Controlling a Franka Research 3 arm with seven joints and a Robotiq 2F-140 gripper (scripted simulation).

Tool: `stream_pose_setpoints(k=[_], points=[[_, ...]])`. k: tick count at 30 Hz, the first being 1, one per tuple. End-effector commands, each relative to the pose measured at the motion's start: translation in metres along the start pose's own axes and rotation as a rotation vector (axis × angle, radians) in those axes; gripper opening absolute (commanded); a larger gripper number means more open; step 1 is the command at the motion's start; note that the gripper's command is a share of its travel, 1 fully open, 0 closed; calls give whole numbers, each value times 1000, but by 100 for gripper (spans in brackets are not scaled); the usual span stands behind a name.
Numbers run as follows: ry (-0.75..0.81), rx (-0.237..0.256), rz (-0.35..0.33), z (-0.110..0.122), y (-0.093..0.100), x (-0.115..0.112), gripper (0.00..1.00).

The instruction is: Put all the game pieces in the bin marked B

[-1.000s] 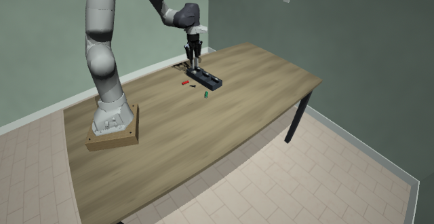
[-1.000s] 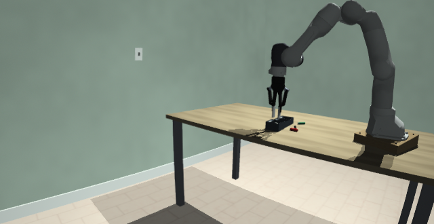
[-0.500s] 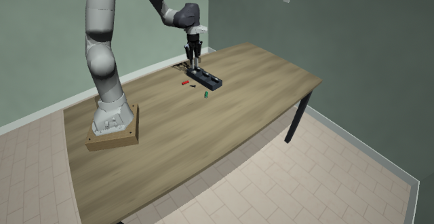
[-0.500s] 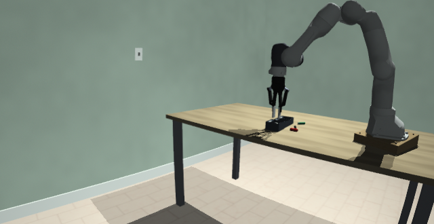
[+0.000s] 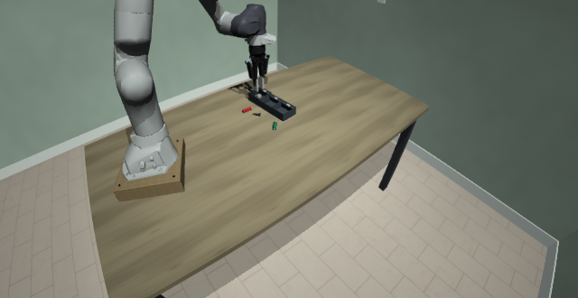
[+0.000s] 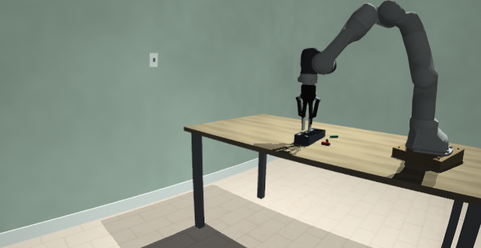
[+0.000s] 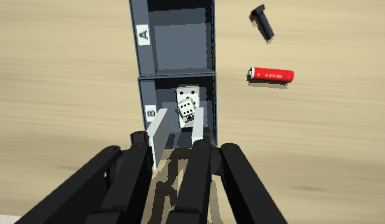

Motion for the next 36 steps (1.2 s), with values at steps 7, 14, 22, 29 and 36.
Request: stream_pose_setpoints(k=[7,14,22,29,36], points=[[2,-1,-2,0,1,0,19],[2,-1,-2,0,1,0,19],[2,-1,-2,2,9,0,100],[2,-1,-2,2,37,0,100],[2,-1,-2,2,57,0,100]])
Point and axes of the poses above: the point where the finger pads meet when closed, its own y axis back along the fingers, its own z axis across the jaws, x = y × z, the point moved 8 cm from there along y, back along the fingers, and after that the axes turned 15 degrees about y, right-handed, at the moved point
